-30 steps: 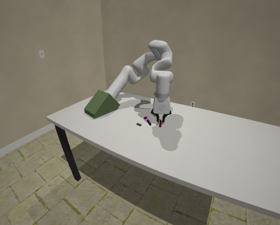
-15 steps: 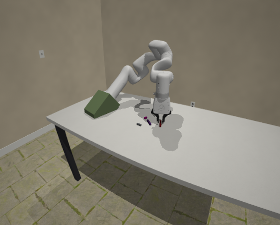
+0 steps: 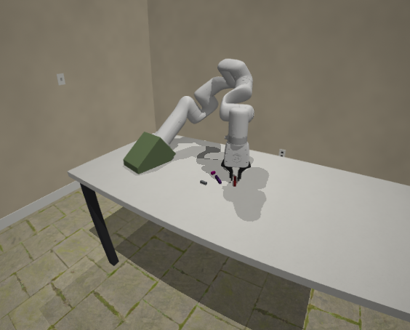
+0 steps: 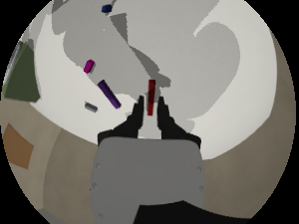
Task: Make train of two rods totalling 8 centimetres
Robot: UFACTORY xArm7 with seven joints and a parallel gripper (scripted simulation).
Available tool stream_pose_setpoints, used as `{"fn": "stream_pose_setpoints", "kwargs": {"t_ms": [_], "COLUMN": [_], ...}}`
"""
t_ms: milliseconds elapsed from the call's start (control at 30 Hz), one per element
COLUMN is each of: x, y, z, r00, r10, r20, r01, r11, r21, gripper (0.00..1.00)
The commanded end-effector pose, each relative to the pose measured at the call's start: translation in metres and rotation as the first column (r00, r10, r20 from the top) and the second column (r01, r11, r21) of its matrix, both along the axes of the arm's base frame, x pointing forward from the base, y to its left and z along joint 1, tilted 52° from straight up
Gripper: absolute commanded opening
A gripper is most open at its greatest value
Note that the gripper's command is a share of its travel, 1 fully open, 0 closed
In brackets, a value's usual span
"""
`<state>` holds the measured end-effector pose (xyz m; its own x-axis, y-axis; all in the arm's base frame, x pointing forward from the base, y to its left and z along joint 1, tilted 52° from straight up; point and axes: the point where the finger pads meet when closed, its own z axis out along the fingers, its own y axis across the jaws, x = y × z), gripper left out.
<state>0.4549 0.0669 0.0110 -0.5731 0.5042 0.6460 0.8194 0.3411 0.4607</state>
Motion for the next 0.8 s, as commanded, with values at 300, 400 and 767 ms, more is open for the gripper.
{"fn": "stream_pose_setpoints", "kwargs": {"t_ms": [300,400,767], "x": [0.0013,0.0014,0.0014], "y": [0.0043,0.0061,0.0085], "z": [-0.0045,-0.0060,-0.0078], "r00": [1.000,1.000,1.000], "r10": [-0.004,-0.004,-0.004], "r20": [0.002,0.002,0.002], "r01": [0.004,0.004,0.004], "r11": [1.000,1.000,1.000], "r21": [-0.002,-0.002,-0.002], "gripper": [0.24,0.24,0.24]}}
